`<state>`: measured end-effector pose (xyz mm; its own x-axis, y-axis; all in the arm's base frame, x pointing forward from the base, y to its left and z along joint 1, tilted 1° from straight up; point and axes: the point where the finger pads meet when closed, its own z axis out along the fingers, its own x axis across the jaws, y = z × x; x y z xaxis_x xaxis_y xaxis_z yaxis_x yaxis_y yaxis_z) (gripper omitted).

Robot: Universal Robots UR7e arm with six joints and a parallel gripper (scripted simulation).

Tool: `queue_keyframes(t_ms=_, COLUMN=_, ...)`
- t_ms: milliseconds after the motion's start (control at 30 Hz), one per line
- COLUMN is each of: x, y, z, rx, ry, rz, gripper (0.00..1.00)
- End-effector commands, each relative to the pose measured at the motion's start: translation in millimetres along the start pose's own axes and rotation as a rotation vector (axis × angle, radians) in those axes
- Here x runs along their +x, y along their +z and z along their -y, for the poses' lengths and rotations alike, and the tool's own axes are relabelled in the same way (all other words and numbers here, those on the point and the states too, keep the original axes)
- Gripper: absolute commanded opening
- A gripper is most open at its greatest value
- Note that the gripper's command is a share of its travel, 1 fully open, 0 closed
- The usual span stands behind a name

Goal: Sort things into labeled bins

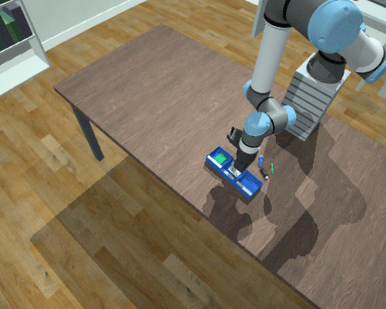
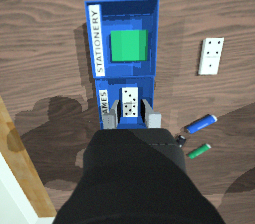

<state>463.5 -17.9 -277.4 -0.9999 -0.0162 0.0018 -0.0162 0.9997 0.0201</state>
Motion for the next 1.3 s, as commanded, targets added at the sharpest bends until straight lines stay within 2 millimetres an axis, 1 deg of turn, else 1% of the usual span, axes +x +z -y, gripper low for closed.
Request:
queue_keyframes(t_ms=0, x=-0.6, y=-6.6, z=0.1, rx=0.000, ry=0.000, rz=0.001, gripper=0.65)
queue_keyframes(t_ms=100, x=-0.6, y=-7.9, z=0.1, rx=0.000, ry=0.000, rz=0.001, gripper=0.65)
queue_keyframes(t_ms=233, x=-0.6, y=-25.7, z=0.1, rx=0.000, ry=0.000, rz=0.001, gripper=0.65)
queue_keyframes(t_ms=500, x=-0.4, y=-25.7, z=0.2, rx=0.000, ry=0.000, rz=0.001, gripper=0.65)
queue_keyframes(t_ms=533, x=6.9, y=-26.1, z=4.1, rx=0.000, ry=-0.007, rz=0.001, gripper=0.79)
queue_keyframes(t_ms=600, x=21.6, y=-27.0, z=12.0, rx=0.000, ry=-0.007, rz=0.001, gripper=0.79)
queue_keyframes(t_ms=667, x=21.6, y=-27.0, z=12.0, rx=0.000, ry=-0.007, rz=0.001, gripper=0.79)
queue_keyframes(t_ms=1133, x=124.4, y=-33.1, z=67.2, rx=0.001, ry=-0.007, rz=0.001, gripper=0.79)
queue_keyframes(t_ms=1167, x=128.2, y=-33.1, z=69.4, rx=0.001, ry=-0.007, rz=0.001, gripper=0.79)
queue_keyframes(t_ms=1267, x=129.1, y=-33.1, z=70.1, rx=0.001, ry=-0.007, rz=0.001, gripper=0.79)
